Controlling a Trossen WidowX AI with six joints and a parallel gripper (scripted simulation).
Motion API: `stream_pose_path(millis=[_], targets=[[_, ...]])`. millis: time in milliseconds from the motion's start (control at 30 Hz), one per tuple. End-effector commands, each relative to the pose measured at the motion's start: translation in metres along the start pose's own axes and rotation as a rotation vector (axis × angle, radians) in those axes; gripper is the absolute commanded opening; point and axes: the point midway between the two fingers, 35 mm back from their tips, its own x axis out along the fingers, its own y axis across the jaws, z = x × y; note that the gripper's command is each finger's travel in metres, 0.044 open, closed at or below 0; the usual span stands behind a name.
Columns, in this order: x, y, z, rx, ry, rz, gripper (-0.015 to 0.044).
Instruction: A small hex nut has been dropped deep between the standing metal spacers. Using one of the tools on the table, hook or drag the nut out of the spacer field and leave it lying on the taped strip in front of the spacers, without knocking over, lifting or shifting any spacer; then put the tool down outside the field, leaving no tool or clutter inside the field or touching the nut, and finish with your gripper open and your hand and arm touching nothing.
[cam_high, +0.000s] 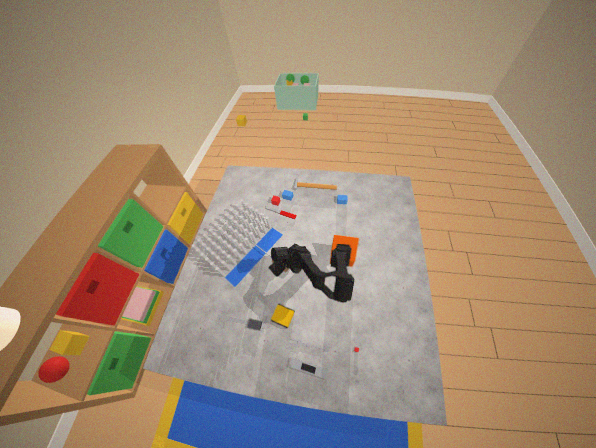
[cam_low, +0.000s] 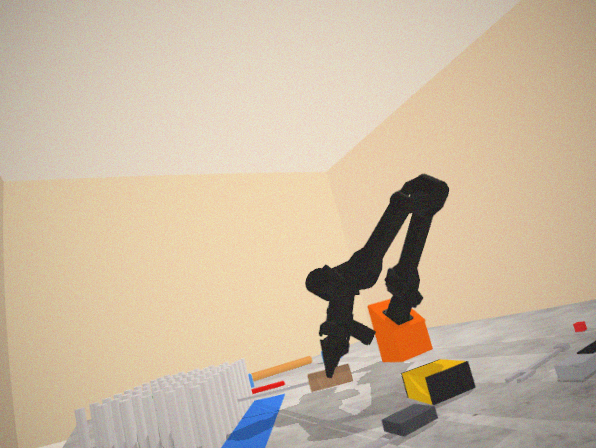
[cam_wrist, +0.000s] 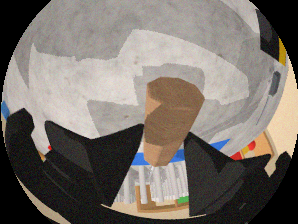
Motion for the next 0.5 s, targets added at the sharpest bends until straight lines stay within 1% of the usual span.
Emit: stream_pose_path(millis=[0,467], targets=[[0.0002,-0.0030,-0.0048,-0.011,0.007,-0.009,0.0000],[0.0030,-0.0033,-0.0113,-0.012,0.007,-0.009,0.0000]])
